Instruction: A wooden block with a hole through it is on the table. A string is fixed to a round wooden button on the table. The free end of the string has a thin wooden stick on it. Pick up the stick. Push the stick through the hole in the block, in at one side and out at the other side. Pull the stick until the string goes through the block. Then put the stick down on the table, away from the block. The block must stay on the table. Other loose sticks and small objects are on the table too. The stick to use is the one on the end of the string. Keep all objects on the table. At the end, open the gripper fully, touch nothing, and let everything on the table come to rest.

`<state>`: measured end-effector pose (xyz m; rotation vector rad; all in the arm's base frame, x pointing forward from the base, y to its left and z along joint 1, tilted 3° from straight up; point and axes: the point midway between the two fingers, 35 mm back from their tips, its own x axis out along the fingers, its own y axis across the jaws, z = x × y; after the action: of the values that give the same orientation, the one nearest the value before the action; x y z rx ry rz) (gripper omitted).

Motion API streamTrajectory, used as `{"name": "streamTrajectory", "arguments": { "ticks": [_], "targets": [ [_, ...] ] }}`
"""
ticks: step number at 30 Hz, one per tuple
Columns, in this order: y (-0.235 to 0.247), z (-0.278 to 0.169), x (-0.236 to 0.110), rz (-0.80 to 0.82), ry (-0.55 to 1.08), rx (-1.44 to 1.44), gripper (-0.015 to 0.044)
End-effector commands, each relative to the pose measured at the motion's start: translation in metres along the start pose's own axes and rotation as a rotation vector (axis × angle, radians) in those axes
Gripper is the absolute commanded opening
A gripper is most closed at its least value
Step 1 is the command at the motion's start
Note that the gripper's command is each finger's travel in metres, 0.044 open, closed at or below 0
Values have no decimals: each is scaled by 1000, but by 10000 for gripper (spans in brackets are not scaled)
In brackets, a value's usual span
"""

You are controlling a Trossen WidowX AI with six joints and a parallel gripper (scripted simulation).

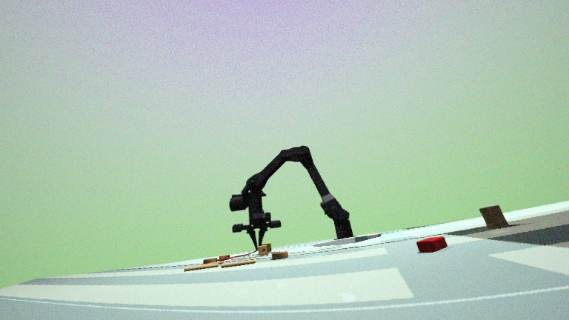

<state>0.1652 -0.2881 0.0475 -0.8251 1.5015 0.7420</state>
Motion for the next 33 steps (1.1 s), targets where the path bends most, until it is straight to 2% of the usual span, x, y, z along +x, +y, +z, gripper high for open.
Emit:
{"name": "streamTrajectory", "arguments": {
  "ticks": [1,15,33],
  "targets": [
    [3,6,2,6,3,4,0],
    [5,8,3,6,4,4,0],
    [4,30,3,6,2,4,0]
  ]
}}
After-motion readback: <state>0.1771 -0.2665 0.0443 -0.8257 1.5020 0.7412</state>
